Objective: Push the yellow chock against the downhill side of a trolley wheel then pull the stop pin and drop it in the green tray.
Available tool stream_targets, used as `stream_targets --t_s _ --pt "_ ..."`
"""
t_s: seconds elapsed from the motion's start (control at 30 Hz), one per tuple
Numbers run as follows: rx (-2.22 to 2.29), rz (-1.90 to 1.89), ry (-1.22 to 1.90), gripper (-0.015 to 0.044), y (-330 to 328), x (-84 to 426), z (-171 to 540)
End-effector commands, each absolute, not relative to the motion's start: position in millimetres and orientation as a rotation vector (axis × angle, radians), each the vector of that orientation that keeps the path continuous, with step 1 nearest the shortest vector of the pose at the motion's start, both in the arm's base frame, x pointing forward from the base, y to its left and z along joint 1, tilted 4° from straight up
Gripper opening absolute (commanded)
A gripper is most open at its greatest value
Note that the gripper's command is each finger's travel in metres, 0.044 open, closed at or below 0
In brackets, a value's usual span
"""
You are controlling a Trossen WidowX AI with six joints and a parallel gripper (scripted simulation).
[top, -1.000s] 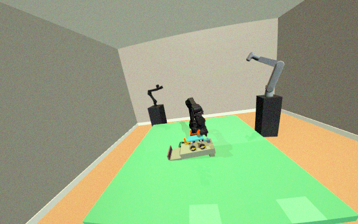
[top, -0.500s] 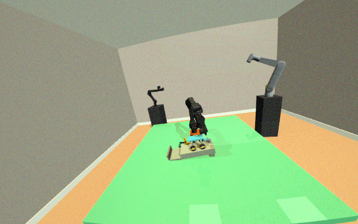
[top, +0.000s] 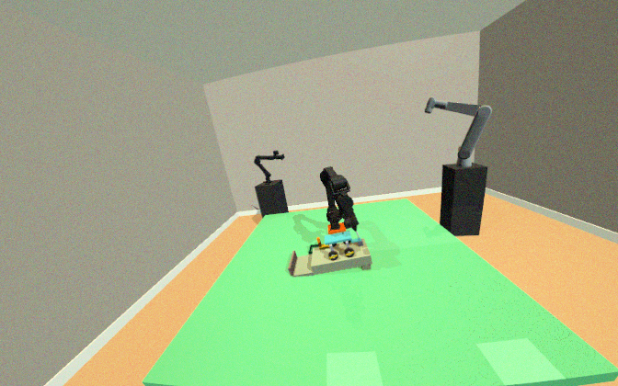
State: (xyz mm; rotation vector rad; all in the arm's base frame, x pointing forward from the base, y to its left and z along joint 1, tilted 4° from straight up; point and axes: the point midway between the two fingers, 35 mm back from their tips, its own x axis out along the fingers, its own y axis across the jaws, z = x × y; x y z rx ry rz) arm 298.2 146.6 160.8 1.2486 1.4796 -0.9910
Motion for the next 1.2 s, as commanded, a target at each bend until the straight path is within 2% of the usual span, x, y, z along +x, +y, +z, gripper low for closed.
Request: stream_targets --t_s 0.0,0.63,1.17 --pt "1.25 -0.987 1.484 0.0 148 299 164" --pt "1.251 -0.986 1.487 0.0 176 292 168" --pt "1.249 -0.99 1.49 0.0 168 240 164"
